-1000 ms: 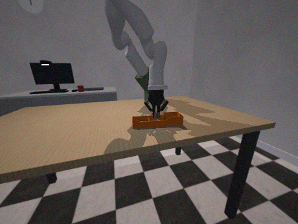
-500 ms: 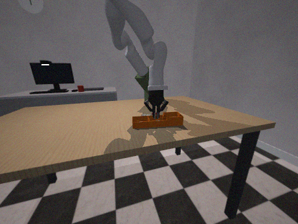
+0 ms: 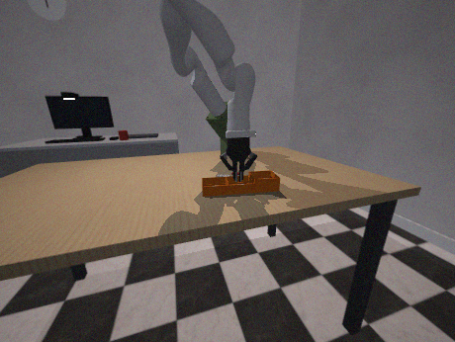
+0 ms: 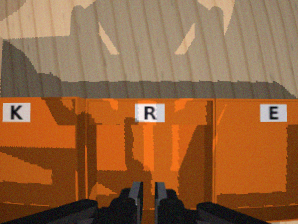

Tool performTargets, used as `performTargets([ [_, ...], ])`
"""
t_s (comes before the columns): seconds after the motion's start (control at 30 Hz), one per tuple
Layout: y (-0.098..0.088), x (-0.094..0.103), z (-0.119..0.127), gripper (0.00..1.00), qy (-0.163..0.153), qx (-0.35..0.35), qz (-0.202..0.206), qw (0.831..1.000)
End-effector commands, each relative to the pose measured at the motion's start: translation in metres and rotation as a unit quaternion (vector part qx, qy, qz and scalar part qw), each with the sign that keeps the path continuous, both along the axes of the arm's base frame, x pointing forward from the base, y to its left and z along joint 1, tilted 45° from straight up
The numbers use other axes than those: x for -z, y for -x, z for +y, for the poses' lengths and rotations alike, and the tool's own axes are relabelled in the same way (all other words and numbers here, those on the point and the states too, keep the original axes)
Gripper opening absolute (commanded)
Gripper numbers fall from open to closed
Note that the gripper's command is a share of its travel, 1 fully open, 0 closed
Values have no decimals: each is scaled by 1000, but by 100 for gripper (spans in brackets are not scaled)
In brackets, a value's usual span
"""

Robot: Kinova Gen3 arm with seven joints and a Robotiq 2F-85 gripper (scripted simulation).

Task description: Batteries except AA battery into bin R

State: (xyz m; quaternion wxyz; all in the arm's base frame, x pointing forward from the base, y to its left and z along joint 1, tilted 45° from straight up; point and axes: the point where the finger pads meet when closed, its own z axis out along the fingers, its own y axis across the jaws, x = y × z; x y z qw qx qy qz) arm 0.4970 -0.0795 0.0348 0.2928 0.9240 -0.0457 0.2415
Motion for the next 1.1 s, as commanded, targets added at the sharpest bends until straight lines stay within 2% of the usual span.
performTargets([
  [0.0,-1,1,0,9,0,-1,0,1000],
  [0.5,0,1,1,9,-1,0,1,1000],
  [1.07,10,-15,13,9,2,-2,2,1000],
])
